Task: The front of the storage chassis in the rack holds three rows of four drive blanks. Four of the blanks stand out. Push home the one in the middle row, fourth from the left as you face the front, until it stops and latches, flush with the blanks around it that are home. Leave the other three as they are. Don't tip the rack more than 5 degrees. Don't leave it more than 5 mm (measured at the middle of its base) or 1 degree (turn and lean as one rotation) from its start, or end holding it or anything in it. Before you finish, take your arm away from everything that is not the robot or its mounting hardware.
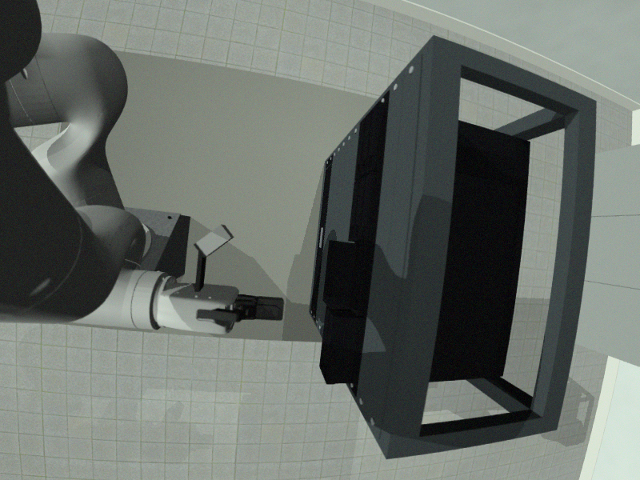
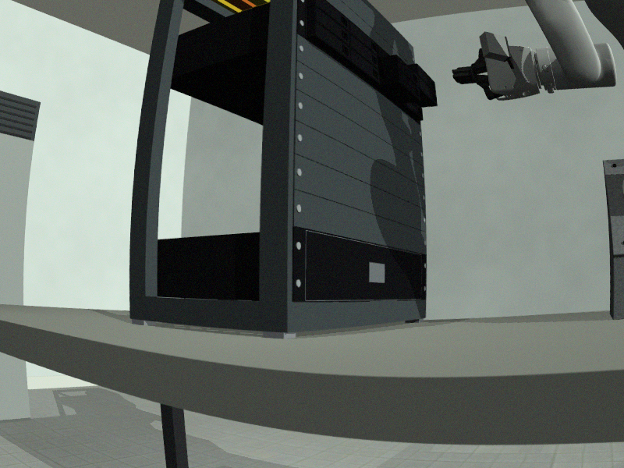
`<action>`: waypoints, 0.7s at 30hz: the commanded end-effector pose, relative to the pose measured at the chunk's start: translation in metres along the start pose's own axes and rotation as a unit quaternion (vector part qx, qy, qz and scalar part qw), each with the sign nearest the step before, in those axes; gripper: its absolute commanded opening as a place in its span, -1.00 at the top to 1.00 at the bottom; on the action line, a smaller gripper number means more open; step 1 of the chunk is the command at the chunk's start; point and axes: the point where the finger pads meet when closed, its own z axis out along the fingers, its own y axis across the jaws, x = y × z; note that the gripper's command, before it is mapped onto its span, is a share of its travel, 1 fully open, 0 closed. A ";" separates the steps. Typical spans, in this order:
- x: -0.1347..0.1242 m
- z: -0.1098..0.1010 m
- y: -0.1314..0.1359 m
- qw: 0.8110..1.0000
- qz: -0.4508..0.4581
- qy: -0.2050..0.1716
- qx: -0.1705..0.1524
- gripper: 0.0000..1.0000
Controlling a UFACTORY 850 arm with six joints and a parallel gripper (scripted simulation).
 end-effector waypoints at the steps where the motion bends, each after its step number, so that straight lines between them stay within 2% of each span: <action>1: 0.000 0.000 0.001 1.000 -0.001 0.000 -0.001 1.00; 17: 0.000 0.000 0.001 1.000 -0.001 0.000 -0.001 1.00; 21: -0.009 0.003 -0.001 1.000 -0.001 0.000 -0.001 1.00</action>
